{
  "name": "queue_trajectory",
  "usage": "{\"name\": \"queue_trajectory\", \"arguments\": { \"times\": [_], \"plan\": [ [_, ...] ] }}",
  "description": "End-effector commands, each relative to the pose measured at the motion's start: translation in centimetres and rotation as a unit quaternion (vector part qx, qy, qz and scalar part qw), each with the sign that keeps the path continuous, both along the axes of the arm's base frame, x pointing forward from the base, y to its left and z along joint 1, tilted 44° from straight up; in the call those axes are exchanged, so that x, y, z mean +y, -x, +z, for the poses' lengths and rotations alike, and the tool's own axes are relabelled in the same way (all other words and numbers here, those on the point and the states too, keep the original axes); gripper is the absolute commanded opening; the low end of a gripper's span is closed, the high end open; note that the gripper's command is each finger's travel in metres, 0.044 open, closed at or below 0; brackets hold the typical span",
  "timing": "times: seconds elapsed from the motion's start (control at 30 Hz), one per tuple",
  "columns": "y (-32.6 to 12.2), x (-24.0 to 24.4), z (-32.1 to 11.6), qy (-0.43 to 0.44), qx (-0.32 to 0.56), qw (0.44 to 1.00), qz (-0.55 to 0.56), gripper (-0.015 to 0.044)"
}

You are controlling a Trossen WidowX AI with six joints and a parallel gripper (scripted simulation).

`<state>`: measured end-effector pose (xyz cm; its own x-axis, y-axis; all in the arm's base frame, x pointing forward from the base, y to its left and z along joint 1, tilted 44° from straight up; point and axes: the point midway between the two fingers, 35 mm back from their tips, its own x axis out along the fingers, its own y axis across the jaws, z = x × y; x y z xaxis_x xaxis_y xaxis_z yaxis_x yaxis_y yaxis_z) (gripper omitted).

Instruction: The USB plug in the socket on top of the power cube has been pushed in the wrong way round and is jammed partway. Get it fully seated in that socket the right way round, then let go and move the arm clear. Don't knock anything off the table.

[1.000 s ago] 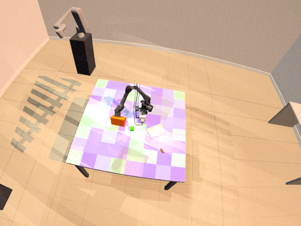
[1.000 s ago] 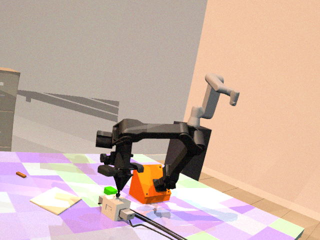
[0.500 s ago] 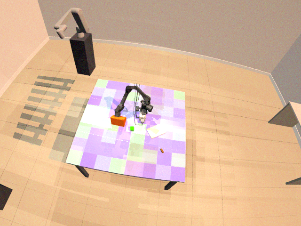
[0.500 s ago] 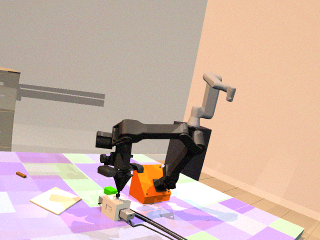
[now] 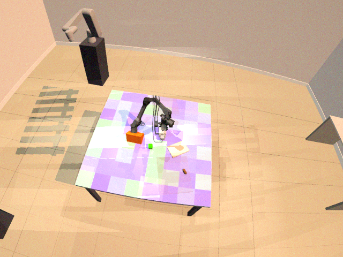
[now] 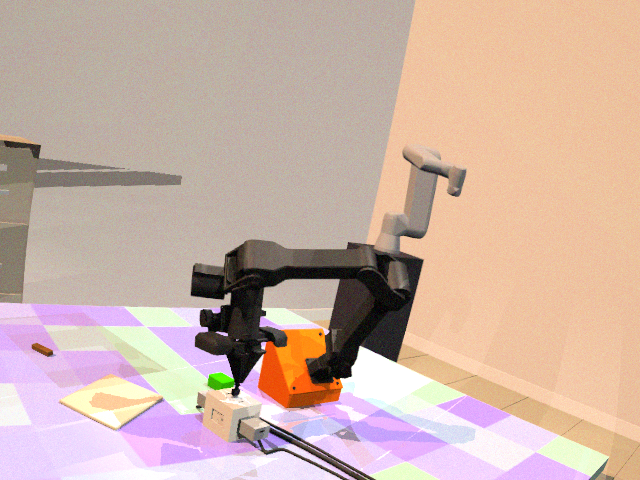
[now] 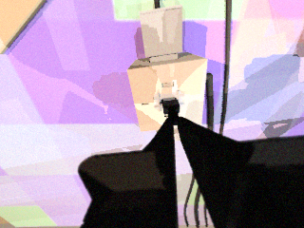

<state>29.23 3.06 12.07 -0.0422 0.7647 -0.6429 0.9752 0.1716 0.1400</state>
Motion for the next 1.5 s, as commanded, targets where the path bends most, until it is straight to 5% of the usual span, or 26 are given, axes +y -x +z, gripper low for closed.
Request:
{"name": "queue_trajectory", "arguments": {
  "times": [0.0, 1.47],
  "plan": [
    [-0.01, 0.10, -0.01, -0.002, 0.001, 1.000, -0.002, 0.0000],
    [0.00, 0.47, -0.39, -0.002, 0.001, 1.000, -0.002, 0.0000]
  ]
}}
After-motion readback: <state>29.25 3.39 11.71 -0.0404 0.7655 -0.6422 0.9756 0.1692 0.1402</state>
